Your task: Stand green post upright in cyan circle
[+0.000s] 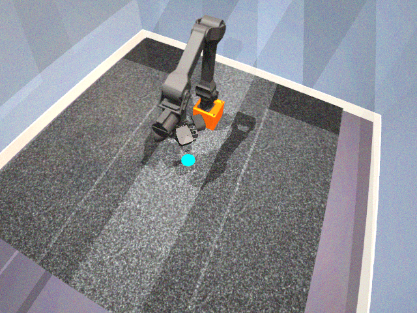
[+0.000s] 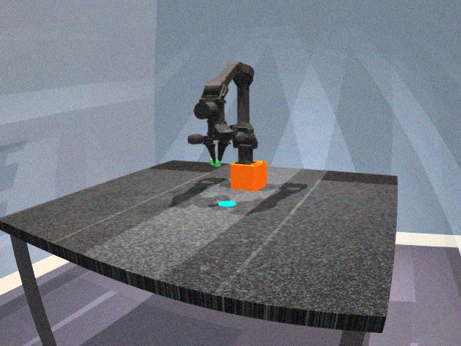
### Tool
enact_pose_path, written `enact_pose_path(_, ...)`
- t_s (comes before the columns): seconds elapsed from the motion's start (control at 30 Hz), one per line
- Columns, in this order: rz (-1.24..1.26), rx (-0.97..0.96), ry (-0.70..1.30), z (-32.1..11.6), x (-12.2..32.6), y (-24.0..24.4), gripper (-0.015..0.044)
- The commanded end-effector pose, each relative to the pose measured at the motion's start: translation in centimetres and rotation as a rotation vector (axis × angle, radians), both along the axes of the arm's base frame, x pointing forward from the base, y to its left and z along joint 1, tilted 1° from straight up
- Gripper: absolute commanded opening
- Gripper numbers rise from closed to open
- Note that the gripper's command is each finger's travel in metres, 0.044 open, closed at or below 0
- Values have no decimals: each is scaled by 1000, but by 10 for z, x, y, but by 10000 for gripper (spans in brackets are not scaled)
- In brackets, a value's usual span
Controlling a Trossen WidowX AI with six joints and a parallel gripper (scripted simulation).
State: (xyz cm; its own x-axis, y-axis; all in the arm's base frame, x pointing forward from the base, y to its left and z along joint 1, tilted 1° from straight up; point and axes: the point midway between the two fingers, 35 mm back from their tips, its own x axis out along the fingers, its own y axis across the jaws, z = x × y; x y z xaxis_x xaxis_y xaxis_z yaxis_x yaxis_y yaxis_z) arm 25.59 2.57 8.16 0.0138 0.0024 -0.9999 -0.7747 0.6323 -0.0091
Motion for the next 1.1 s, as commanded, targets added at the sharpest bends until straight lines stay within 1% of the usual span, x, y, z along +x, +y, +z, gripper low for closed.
enact_pose_path(0.0,-10,6,-2,3,-4,13,23)
enact_pose_path(0.23,-17,8,-1,4,-10,30,23)
enact_pose_path(1.07,-83,170,-57,-16,2,32,23)
